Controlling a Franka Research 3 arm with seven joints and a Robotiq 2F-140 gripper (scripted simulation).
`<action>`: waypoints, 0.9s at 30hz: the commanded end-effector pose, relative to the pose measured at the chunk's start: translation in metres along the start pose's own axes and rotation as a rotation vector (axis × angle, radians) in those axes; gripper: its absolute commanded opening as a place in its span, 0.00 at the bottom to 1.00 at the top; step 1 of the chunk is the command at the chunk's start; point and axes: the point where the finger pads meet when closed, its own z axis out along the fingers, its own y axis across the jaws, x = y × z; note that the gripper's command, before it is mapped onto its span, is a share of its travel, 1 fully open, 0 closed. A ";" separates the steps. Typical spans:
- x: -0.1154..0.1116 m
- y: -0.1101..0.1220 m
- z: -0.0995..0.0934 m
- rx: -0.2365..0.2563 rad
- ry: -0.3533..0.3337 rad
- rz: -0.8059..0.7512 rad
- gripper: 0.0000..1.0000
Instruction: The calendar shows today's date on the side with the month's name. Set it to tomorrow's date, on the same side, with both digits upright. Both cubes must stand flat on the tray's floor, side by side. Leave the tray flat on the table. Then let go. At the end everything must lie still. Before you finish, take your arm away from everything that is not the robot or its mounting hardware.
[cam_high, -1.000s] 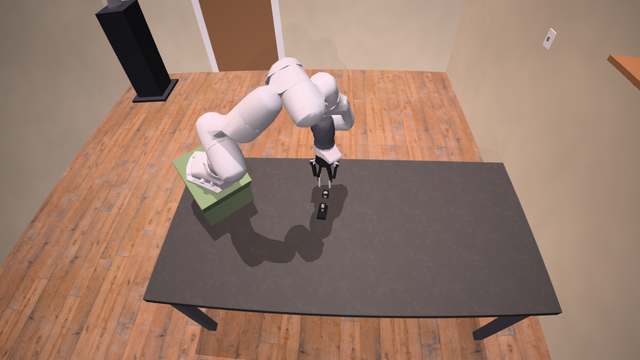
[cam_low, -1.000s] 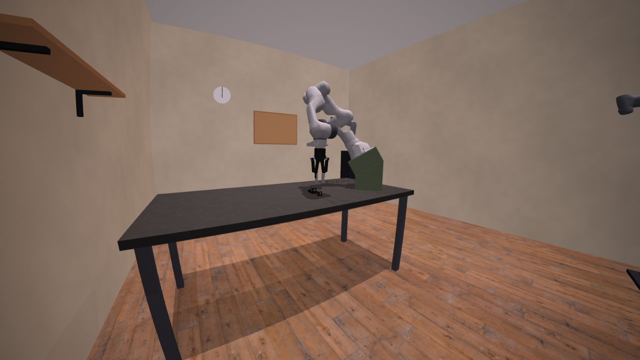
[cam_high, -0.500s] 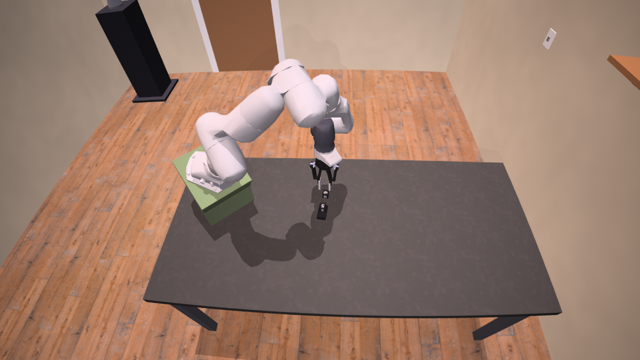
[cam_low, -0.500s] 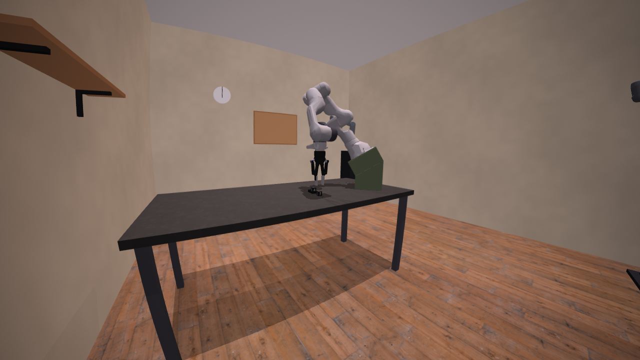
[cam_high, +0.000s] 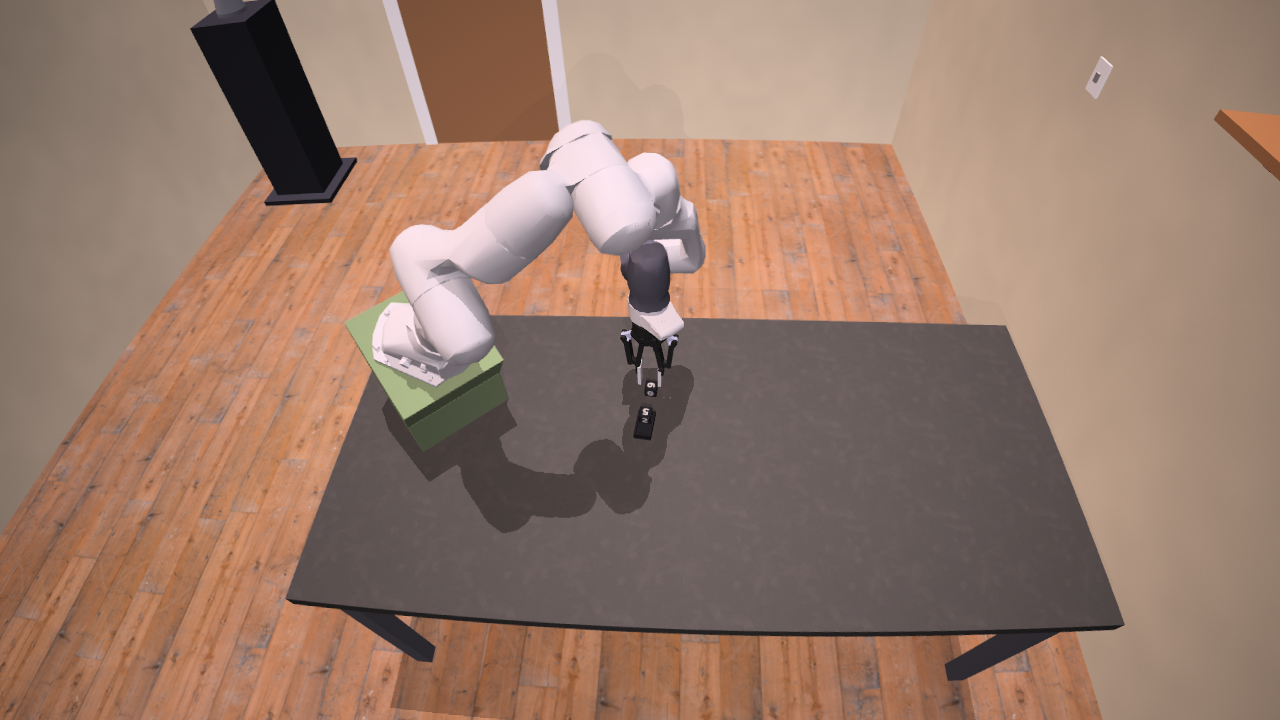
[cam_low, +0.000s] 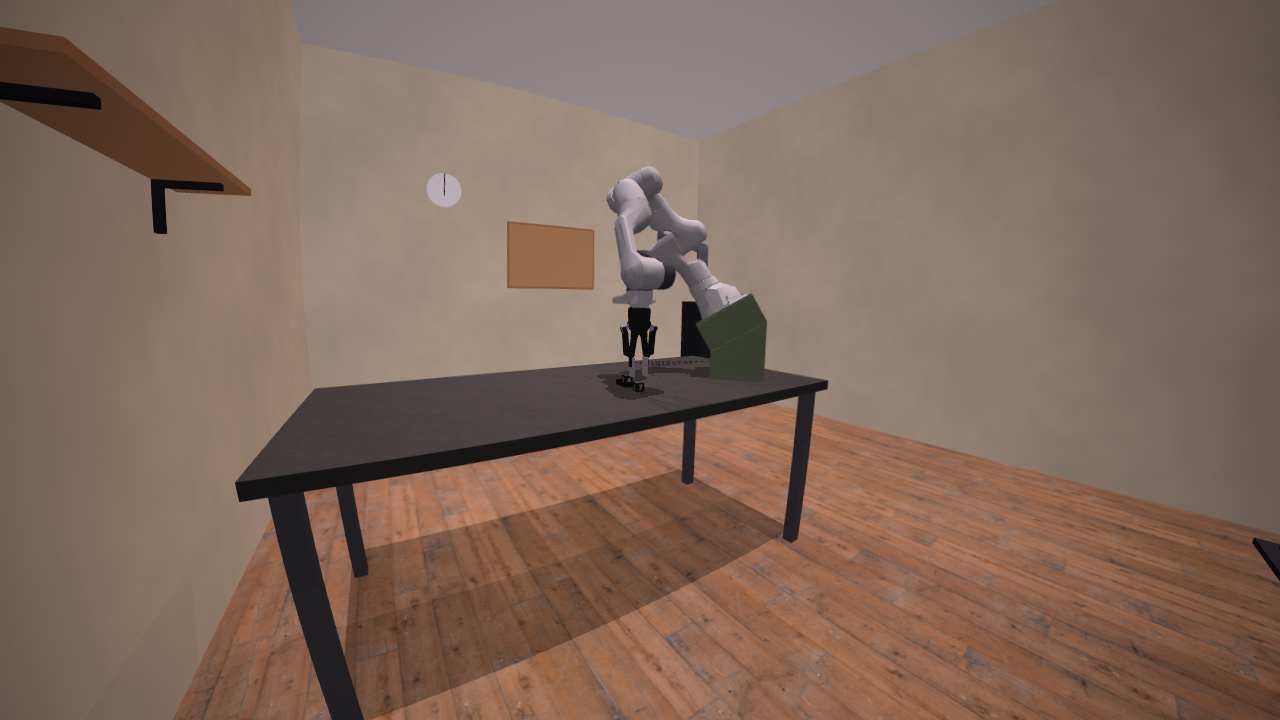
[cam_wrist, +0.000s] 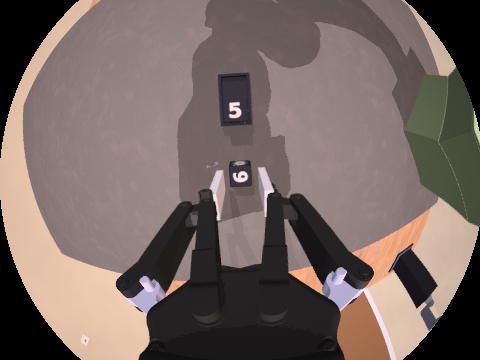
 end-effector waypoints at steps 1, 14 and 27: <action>-0.004 -0.001 0.004 0.003 -0.011 0.012 0.28; -0.004 -0.001 0.012 0.003 -0.011 0.012 0.28; -0.004 -0.001 0.012 0.003 -0.011 0.012 0.28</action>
